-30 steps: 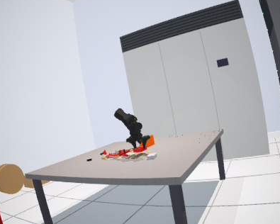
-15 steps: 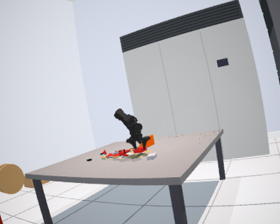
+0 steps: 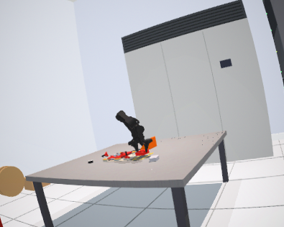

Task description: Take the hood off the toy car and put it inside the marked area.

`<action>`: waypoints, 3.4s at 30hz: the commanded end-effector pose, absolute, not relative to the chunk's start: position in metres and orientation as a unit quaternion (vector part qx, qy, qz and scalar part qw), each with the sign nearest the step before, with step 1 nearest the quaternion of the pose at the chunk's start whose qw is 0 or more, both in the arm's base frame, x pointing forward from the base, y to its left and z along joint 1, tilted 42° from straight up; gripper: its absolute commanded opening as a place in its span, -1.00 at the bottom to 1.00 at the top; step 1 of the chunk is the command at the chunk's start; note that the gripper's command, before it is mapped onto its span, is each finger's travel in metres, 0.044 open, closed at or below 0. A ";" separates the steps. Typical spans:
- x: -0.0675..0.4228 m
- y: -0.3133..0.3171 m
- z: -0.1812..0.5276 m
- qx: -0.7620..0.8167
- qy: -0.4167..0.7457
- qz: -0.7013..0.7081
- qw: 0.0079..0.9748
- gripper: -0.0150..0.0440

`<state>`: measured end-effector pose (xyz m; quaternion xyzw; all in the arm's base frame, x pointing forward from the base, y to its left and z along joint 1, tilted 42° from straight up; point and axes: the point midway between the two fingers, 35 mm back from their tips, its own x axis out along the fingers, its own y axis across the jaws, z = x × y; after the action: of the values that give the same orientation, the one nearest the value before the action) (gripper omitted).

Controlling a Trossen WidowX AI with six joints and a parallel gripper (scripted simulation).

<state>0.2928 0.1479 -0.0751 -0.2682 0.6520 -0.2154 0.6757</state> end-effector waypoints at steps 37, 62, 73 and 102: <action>0.292 0.136 -0.088 -0.273 0.654 -0.216 0.672 -0.49; 0.291 0.181 -0.038 -0.270 0.655 -0.219 0.671 1.00; 0.290 0.185 -0.032 -0.270 0.656 -0.219 0.670 1.00; 0.290 0.185 -0.032 -0.270 0.656 -0.219 0.670 1.00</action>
<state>0.2896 0.1860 -0.0313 -0.2722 0.6545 -0.2164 0.6713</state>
